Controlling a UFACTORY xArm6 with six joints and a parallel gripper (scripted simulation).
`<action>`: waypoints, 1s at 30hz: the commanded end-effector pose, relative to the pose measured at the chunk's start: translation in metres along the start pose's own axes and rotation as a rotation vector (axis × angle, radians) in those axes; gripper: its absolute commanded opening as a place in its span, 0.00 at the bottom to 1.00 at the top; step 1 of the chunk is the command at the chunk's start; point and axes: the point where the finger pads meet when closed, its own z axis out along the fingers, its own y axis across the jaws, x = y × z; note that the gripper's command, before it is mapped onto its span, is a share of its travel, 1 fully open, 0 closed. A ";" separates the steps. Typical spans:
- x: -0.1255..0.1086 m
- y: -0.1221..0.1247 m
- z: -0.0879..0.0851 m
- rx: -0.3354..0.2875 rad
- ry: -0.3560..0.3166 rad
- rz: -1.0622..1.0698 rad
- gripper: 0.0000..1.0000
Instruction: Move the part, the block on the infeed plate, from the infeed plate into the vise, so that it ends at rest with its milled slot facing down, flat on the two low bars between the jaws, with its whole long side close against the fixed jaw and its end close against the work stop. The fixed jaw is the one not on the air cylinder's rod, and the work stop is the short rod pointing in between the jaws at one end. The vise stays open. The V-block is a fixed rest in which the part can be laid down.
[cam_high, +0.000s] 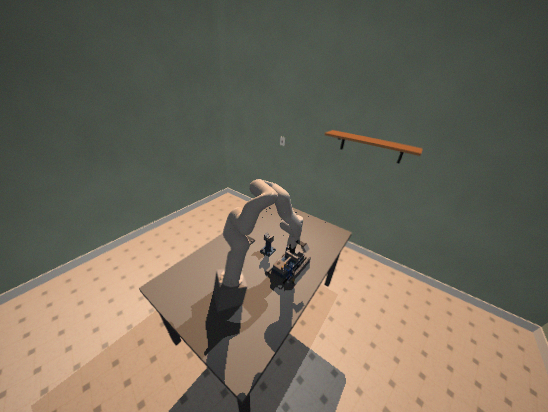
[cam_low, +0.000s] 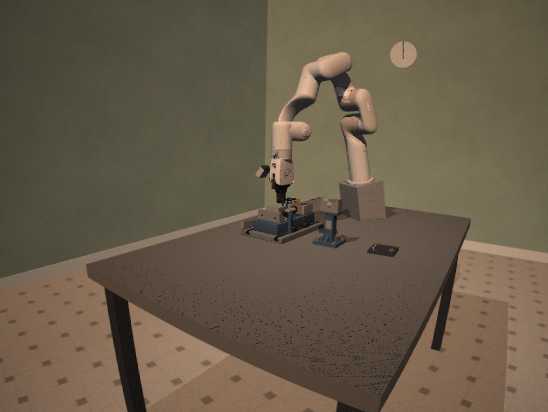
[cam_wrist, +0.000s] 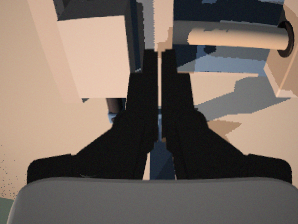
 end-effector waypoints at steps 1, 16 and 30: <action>0.000 -0.002 0.001 0.004 0.001 0.000 0.00; 0.000 -0.001 0.005 0.004 0.001 0.000 0.00; 0.000 -0.002 0.005 0.004 0.001 0.000 0.00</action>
